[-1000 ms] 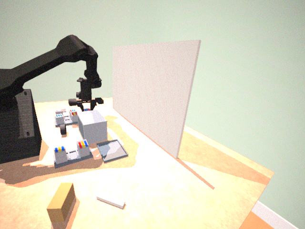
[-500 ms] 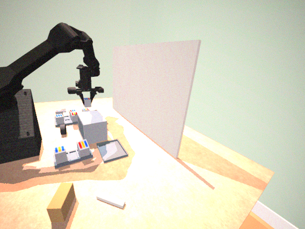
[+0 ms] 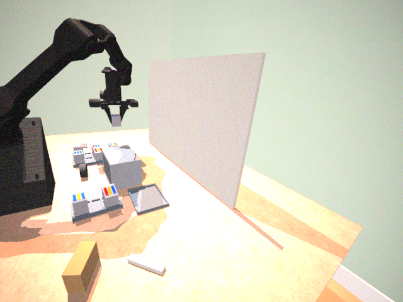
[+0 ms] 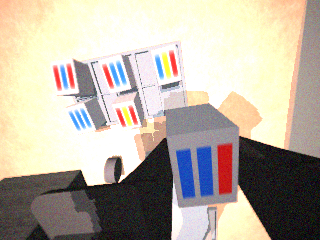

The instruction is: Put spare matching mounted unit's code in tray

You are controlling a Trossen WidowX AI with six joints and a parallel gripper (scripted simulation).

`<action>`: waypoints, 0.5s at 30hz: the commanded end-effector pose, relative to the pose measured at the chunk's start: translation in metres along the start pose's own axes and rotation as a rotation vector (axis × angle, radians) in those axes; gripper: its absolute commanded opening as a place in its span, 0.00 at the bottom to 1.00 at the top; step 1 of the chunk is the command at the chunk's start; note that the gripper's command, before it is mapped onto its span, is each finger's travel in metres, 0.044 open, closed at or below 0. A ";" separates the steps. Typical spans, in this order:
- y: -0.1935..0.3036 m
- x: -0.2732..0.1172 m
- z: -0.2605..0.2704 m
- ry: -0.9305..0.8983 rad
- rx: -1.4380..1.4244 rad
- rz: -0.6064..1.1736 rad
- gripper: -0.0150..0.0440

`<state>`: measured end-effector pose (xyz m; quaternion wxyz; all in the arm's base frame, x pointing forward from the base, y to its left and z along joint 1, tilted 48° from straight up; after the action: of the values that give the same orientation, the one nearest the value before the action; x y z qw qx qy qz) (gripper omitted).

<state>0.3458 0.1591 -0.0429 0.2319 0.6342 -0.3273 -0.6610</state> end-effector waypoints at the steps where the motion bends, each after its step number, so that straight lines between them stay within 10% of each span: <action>1: 0.024 -0.005 -0.013 -0.004 0.002 -0.013 0.25; 15: 0.124 -0.012 -0.048 0.002 -0.005 -0.040 0.25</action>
<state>0.3784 0.0938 0.0381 0.2176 0.6415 -0.3153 -0.6646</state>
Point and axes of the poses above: the point midway between the two fingers, 35 mm back from their tips, its own x axis out along the fingers, its own z axis across the jaws, y = z × x, the point moved 10 cm from there along -x, back along the fingers
